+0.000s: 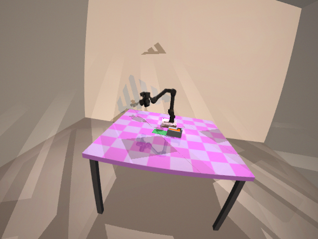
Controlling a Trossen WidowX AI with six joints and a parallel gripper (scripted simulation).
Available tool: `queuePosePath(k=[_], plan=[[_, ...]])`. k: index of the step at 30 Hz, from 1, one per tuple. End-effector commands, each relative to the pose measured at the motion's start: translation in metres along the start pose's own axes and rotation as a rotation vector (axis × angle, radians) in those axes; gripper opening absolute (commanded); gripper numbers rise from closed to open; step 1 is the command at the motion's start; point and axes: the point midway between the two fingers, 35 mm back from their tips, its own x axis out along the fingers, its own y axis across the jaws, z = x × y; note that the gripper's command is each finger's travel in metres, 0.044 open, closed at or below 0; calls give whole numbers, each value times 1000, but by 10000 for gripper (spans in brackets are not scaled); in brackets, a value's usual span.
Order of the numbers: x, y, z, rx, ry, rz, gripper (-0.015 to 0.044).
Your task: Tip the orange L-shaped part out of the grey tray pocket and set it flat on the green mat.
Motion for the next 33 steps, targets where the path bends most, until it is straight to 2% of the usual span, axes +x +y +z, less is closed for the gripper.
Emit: queuePosePath(k=[1, 4, 8, 9, 14, 20, 21, 25, 29, 33], plan=[[-1, 0, 1, 3, -7, -1, 374], [-16, -5, 18, 30, -88, -17, 295], [-55, -12, 54, 141, -320, -40, 190], [-64, -13, 62, 152, -362, -37, 180], [-139, -14, 101, 182, -651, -9, 180], [-265, 4, 125, 229, -1043, 170, 180], [-286, 7, 122, 230, -1107, 175, 180], [-335, 23, 114, 216, -1219, 272, 180], [-412, 54, 86, 156, -1378, 499, 180], [-472, 89, 41, 59, -1449, 727, 180]])
